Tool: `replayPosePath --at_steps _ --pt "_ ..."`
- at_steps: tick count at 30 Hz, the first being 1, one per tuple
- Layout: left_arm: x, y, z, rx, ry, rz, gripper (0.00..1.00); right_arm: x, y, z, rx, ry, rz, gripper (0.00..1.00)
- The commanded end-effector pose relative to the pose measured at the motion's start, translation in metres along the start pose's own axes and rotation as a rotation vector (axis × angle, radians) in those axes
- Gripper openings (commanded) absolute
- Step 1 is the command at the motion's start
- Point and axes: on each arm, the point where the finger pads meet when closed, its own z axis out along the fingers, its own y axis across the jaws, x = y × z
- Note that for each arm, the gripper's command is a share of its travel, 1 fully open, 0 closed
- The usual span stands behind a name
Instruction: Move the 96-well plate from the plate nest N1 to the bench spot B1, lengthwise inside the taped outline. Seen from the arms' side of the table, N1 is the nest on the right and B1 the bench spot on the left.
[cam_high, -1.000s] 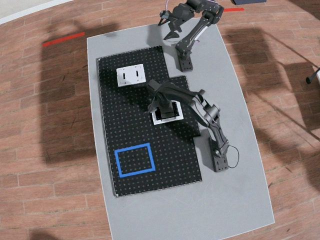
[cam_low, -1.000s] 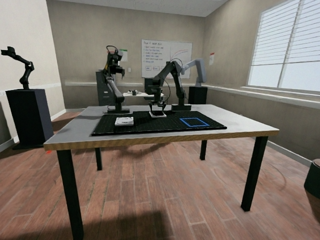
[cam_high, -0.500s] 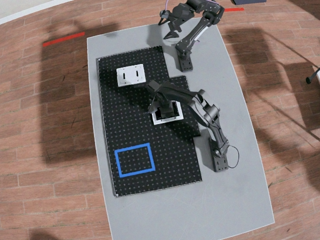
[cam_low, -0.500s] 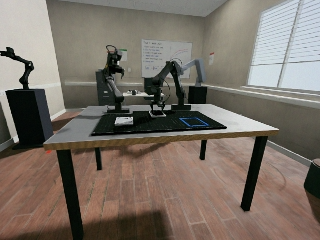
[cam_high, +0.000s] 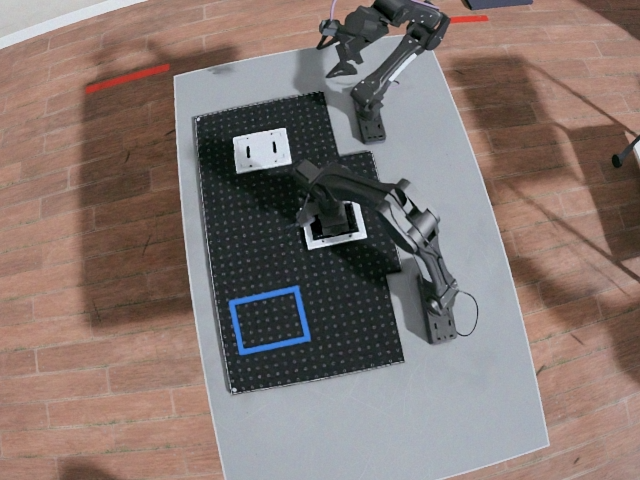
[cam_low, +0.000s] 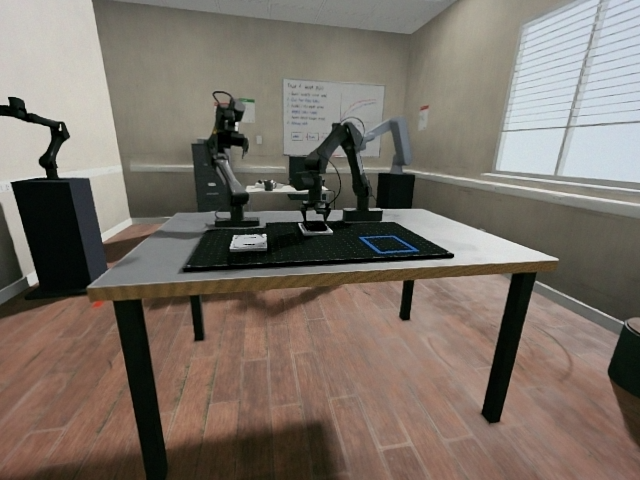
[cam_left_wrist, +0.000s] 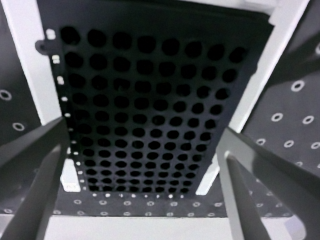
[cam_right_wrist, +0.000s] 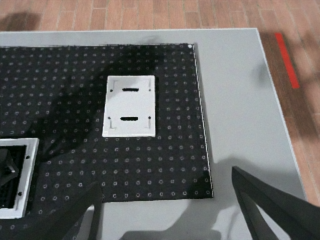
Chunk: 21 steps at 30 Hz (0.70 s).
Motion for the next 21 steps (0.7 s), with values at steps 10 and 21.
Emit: replayPosePath --at_steps 10,21 --pt "-0.002 -0.006 -0.041 0.032 -0.016 0.007 0.78 -0.004 -0.008 -0.010 0.013 -0.034 0.038 1.00" --pt "-0.005 0.002 -0.041 0.024 -0.007 0.033 0.78 -0.004 -0.010 -0.010 0.025 -0.032 0.048 1.00"
